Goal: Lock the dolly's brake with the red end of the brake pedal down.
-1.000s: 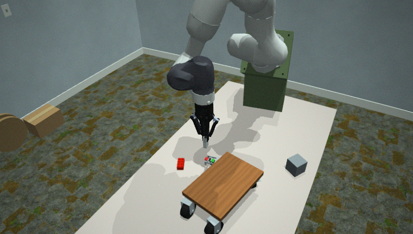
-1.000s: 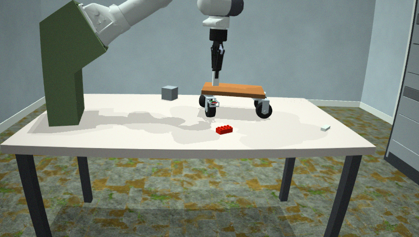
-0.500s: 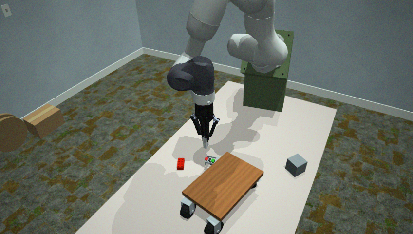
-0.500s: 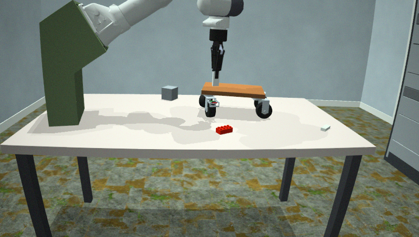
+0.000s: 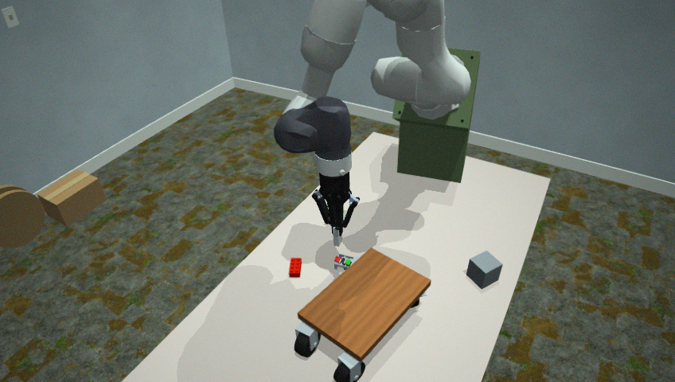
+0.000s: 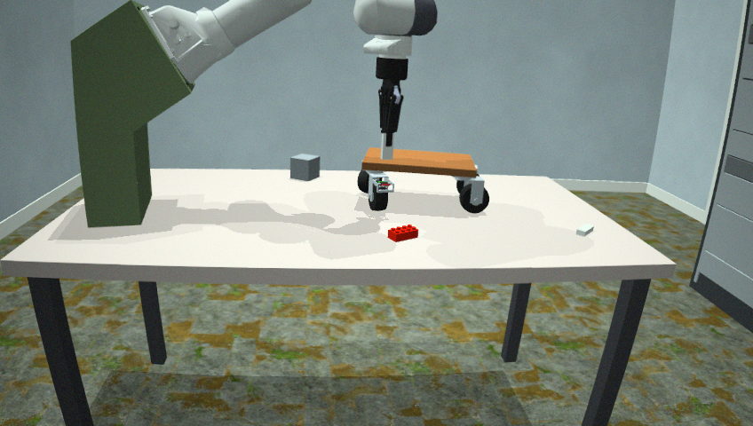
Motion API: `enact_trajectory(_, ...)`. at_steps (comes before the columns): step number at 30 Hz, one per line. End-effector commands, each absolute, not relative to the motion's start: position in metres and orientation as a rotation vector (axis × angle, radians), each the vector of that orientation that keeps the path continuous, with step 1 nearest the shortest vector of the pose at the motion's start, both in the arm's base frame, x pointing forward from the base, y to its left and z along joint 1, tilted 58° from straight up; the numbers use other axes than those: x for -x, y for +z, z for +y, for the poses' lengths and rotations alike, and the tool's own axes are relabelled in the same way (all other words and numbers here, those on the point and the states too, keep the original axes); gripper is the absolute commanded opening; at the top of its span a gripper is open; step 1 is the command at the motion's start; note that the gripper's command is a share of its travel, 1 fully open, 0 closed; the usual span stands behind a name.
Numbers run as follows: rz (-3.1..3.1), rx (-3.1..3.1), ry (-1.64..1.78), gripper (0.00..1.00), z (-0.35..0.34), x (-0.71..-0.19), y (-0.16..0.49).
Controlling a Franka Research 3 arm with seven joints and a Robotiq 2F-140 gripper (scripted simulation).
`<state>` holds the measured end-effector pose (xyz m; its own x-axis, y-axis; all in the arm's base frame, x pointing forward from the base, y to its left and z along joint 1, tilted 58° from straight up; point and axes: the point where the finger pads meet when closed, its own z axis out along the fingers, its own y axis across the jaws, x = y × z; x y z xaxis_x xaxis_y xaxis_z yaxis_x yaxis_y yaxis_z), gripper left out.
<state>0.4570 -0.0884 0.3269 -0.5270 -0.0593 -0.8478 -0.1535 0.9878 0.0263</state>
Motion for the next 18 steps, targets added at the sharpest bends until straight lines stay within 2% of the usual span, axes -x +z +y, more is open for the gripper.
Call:
enact_trajectory(1, 2.126, 0.151, 0.101, 0.0, -0.092, -0.463, 0.323)
enact_trajectory(18, 2.126, 0.151, 0.101, 0.0, -0.086, -0.491, 0.306)
